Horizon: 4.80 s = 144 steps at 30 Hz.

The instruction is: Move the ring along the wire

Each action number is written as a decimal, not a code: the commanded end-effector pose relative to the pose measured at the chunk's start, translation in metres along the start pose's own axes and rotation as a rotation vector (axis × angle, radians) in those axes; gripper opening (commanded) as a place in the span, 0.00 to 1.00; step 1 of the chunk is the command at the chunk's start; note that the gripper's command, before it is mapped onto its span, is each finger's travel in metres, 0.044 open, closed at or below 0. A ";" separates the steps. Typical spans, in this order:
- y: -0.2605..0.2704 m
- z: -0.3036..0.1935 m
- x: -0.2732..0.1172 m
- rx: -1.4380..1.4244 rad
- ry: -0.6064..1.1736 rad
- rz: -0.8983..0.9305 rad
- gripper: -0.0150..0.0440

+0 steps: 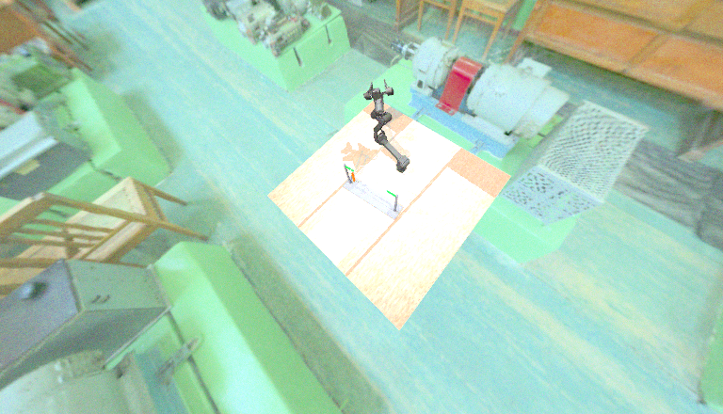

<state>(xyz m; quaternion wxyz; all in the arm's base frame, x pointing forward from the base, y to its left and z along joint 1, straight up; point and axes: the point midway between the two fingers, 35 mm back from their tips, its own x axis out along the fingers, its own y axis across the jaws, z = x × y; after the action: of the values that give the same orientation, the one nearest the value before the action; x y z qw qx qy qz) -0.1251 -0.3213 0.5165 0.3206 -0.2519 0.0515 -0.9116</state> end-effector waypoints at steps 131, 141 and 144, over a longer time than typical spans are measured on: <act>0.199 -0.169 -0.508 -0.868 0.412 -3.590 0.53; 0.203 -0.125 -0.518 -0.956 0.284 -3.548 0.53; 0.204 -0.124 -0.520 -0.957 0.284 -3.548 0.53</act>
<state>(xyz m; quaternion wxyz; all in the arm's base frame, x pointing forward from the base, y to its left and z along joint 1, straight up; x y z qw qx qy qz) 0.2725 -0.1729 0.1344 0.9982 -0.0106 -0.0039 0.0595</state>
